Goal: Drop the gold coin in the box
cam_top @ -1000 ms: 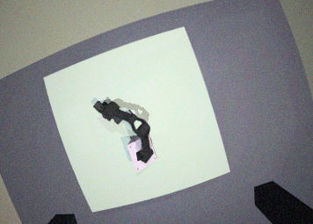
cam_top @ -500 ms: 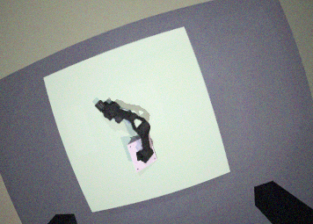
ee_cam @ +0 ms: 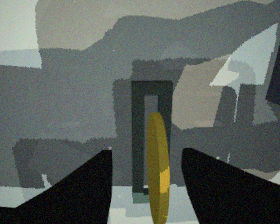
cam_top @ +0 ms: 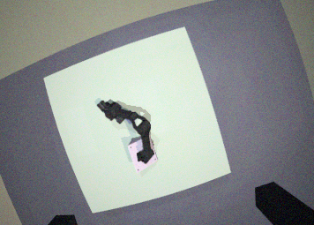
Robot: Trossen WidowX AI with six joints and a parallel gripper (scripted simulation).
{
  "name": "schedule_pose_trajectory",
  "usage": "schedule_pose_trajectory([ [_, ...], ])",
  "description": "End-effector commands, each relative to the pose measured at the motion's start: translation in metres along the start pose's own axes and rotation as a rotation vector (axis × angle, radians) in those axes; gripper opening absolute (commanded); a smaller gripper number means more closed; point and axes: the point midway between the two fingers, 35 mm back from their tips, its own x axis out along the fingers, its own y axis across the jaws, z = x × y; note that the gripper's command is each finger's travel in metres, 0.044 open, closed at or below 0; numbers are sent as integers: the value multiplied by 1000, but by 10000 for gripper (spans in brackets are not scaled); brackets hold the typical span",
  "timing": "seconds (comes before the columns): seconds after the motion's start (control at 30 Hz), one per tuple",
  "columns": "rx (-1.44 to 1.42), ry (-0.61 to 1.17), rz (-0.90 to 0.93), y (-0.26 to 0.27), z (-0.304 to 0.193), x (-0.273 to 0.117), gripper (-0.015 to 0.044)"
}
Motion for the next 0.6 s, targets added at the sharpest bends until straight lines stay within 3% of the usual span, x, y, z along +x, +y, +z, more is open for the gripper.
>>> schedule_pose_trajectory([
  [0.0, -8, -1, -10, -3, -1, 7, 161],
  [0.2, -8, -1, -10, -3, -1, 7, 3],
  [0.57, -8, -1, -10, -2, -1, 5, 0],
])
